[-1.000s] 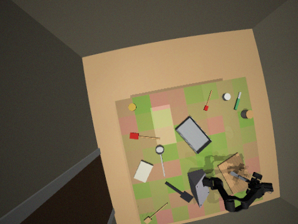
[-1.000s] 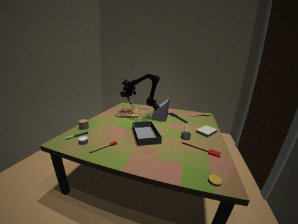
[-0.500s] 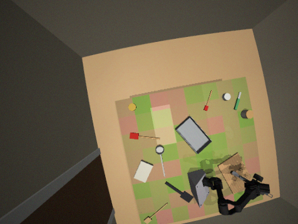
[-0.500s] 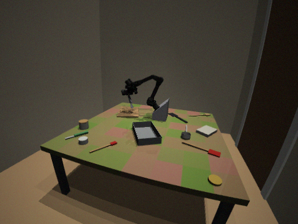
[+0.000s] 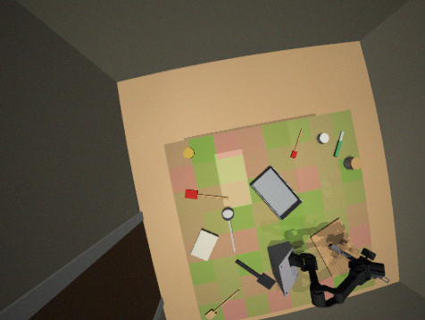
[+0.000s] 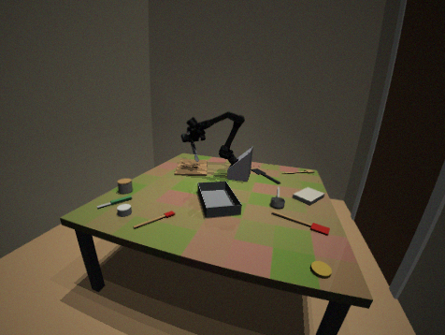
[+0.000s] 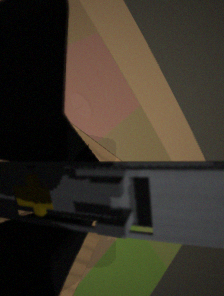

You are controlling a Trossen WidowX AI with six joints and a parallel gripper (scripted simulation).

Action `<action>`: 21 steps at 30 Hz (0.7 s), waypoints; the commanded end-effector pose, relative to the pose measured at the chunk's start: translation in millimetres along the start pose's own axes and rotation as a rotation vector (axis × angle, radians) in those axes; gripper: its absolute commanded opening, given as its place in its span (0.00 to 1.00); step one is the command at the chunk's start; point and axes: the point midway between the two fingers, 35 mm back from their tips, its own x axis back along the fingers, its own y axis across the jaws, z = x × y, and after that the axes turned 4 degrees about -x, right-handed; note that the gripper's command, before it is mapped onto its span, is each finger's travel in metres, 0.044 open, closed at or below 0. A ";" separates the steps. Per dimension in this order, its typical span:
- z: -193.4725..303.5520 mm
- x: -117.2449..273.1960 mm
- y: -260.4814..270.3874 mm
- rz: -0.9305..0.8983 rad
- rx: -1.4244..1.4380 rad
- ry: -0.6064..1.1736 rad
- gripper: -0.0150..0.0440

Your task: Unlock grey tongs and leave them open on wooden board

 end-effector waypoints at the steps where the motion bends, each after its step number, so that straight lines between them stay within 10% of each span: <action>1: -2.6 1.1 -0.2 0.001 -0.011 -0.011 0.00; 21: 0.3 -3.8 2.5 0.004 0.017 0.029 0.00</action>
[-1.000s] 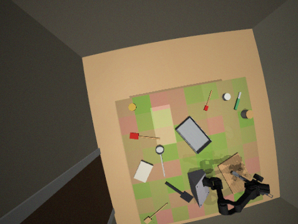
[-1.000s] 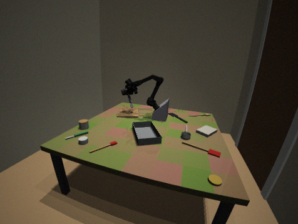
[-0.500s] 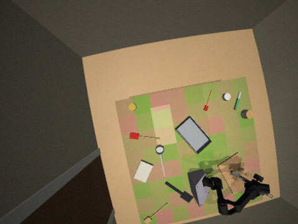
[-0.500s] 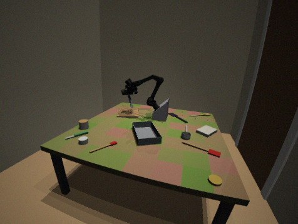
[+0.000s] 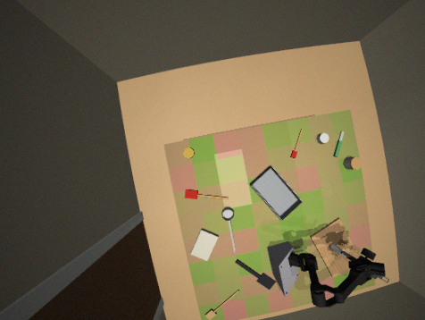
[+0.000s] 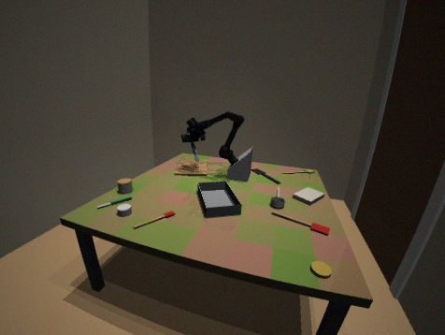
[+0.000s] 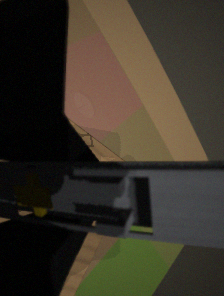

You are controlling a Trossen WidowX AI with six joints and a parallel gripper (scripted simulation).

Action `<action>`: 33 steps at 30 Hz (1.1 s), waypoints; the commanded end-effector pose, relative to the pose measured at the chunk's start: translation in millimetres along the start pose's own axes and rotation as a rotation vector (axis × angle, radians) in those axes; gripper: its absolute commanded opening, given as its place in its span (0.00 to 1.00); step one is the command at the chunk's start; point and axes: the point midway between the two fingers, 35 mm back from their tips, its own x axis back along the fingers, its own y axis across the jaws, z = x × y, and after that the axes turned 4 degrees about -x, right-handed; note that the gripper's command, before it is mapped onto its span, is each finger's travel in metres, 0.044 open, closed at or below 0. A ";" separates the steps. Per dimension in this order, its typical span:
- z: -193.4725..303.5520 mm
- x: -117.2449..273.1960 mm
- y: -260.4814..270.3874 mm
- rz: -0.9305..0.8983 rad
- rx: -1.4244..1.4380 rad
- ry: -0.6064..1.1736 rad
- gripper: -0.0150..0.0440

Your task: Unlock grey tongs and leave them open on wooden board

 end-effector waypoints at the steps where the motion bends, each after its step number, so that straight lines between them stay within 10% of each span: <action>1: 0.2 -4.6 3.4 0.003 0.021 0.032 0.00; 33: 42.3 -57.0 7.1 0.052 0.138 0.630 0.00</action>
